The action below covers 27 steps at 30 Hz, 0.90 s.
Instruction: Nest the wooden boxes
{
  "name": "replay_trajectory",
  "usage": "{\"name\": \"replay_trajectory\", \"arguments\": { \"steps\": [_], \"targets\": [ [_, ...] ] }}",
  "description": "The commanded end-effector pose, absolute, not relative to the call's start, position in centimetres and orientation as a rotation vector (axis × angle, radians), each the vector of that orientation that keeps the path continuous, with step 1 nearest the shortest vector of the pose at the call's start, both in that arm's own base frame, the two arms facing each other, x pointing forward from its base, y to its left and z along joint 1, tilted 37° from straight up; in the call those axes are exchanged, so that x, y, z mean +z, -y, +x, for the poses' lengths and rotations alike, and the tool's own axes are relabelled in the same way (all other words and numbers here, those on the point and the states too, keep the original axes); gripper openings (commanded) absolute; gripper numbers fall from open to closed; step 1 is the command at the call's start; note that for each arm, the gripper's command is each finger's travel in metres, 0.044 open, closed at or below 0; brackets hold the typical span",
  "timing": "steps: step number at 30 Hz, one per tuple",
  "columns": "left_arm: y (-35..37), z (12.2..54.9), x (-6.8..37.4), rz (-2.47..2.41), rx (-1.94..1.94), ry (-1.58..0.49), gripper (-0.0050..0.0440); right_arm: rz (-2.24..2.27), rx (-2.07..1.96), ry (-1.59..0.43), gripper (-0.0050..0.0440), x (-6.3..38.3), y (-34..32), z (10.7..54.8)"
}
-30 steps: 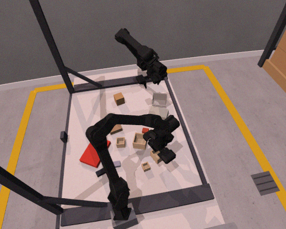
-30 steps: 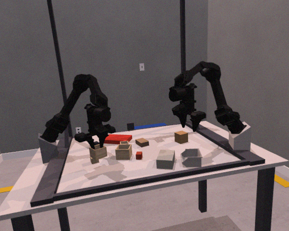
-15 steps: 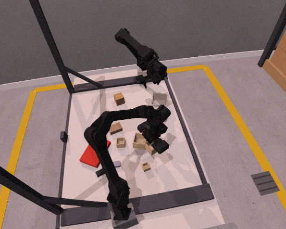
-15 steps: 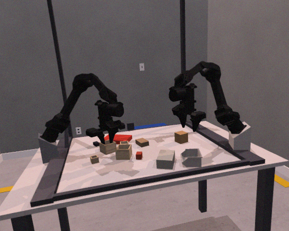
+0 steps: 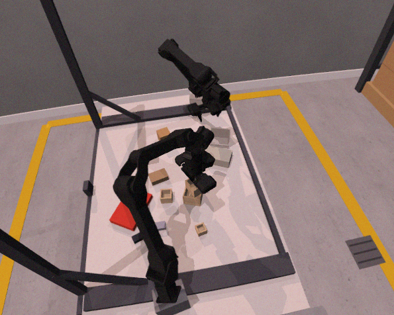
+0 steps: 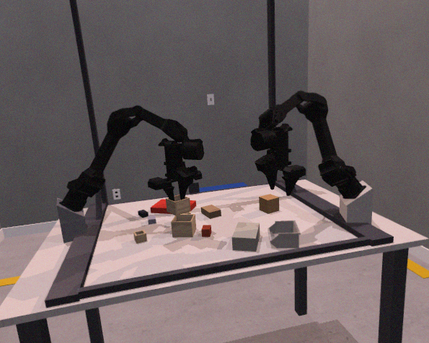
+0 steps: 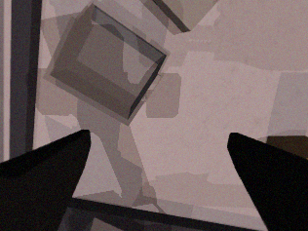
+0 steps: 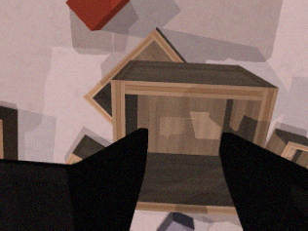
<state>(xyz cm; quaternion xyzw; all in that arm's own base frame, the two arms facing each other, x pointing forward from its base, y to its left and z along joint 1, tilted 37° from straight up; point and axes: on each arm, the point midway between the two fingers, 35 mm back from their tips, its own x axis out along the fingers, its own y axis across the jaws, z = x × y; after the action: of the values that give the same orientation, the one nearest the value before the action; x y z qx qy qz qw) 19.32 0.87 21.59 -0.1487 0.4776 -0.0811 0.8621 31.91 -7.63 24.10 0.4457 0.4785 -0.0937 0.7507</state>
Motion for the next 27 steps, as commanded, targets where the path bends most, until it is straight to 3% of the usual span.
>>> {"name": "replay_trajectory", "arguments": {
  "steps": [1,12,27],
  "targets": [
    [-0.9,19.3,22.0,-0.305,-0.169,-0.989,0.0400,0.958,-0.196,-1.002,0.0253,26.9,6.5,32.1],
    [-1.5,21.8,21.4,-0.297,-0.162,-0.879,0.0400,0.964,-0.196,-1.014,0.0253,26.6,6.4,32.1],
    [-3.0,27.5,21.6,-0.261,-0.161,-0.549,0.0400,0.964,-0.196,-1.014,0.0253,26.6,6.4,32.1]
  ]
}}
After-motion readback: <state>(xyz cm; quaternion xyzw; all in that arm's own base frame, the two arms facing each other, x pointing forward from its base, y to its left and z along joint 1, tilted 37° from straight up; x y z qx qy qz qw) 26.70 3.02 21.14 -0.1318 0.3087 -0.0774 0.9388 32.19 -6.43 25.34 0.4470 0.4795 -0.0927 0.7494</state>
